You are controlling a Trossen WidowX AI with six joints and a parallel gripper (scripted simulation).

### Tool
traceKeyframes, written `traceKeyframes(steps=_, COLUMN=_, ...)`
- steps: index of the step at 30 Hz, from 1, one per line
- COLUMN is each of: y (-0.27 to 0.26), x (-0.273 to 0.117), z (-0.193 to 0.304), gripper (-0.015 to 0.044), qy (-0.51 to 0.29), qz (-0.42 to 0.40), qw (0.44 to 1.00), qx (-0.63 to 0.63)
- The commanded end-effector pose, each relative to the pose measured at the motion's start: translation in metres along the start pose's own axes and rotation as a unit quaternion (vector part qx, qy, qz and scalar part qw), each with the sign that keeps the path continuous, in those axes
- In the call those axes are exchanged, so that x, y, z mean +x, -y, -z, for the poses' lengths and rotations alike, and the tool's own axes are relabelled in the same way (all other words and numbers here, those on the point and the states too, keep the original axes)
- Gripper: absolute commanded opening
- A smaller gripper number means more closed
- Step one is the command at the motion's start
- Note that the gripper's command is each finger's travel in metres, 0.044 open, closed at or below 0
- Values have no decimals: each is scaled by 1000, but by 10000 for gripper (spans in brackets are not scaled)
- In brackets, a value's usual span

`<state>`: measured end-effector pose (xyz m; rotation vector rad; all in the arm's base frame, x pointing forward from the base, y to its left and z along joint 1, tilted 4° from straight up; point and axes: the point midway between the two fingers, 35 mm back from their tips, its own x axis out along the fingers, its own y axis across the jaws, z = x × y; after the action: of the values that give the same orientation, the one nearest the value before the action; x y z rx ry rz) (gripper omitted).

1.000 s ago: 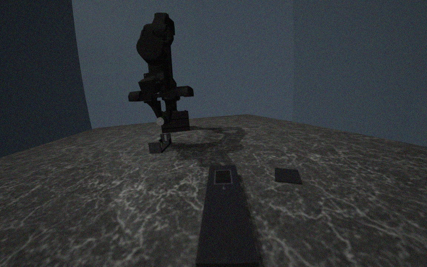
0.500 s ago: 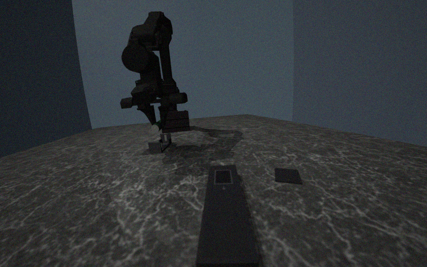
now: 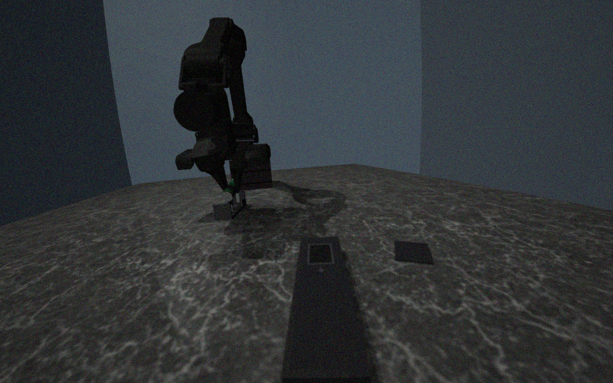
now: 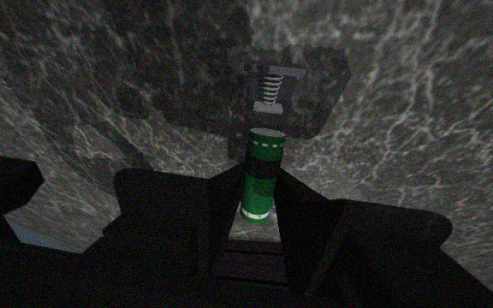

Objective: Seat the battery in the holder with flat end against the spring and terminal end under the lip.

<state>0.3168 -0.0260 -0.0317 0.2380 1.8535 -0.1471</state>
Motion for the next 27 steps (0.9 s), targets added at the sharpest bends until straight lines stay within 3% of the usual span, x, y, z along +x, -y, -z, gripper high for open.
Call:
traceKeyframes(steps=1, y=-1, x=-1, z=-3, gripper=82, qy=-5, qz=-2, qw=1000, qx=-1)
traceKeyframes(steps=27, y=-1, x=6, z=-12, gripper=82, qy=-79, qz=1, qw=997, qx=-2)
